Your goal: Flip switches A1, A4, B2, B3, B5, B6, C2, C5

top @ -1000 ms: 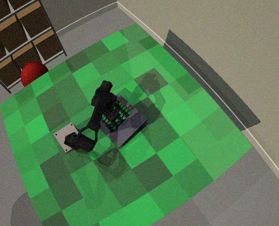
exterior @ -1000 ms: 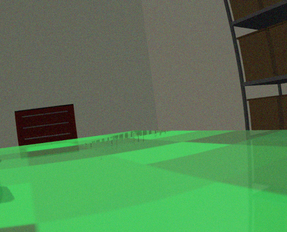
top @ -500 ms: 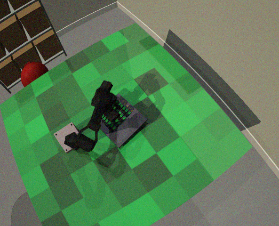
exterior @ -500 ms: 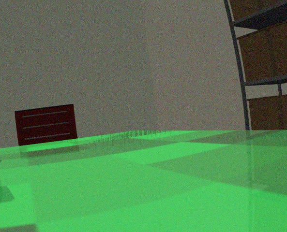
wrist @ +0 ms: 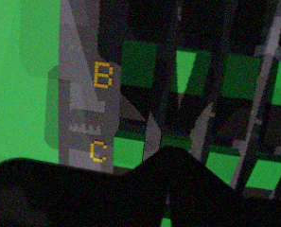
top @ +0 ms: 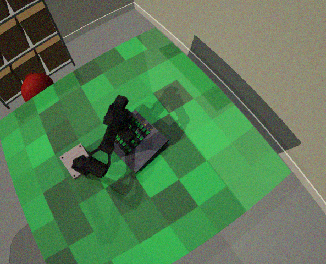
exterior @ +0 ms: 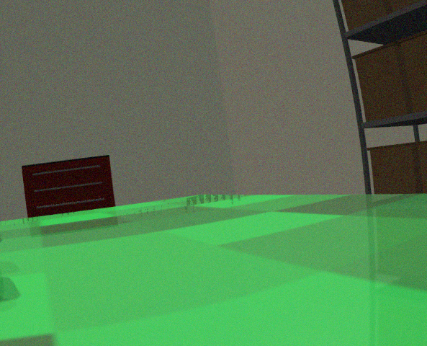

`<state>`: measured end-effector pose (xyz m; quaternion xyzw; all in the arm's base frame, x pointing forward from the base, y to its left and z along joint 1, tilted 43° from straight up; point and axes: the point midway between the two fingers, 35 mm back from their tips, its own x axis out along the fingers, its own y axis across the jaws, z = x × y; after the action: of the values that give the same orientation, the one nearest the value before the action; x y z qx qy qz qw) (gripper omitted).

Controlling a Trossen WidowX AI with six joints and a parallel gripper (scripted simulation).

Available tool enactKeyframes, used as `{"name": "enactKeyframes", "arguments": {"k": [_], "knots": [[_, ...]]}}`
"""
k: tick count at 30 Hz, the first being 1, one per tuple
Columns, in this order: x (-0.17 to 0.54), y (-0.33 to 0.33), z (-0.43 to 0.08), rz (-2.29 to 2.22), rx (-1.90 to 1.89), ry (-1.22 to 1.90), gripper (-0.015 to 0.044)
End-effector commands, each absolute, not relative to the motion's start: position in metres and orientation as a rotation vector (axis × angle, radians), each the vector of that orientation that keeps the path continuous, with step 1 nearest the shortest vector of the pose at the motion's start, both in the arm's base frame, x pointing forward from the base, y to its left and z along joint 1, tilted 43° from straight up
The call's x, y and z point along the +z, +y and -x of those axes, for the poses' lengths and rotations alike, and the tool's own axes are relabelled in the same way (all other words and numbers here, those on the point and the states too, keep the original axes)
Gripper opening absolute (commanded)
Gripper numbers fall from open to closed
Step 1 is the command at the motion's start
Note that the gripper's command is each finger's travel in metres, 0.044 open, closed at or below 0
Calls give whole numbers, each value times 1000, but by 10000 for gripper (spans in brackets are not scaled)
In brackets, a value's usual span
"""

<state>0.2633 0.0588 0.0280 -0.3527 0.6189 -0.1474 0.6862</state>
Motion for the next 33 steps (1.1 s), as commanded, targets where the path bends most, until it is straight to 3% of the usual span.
{"name": "enactKeyframes", "arguments": {"k": [1,12,20,33], "knots": [[28,58,-264,796,-332,1384,0],[76,99,-249,797,-319,1362,0],[118,48,-246,800,-321,1362,0],[92,26,-253,802,-310,1337,0]]}}
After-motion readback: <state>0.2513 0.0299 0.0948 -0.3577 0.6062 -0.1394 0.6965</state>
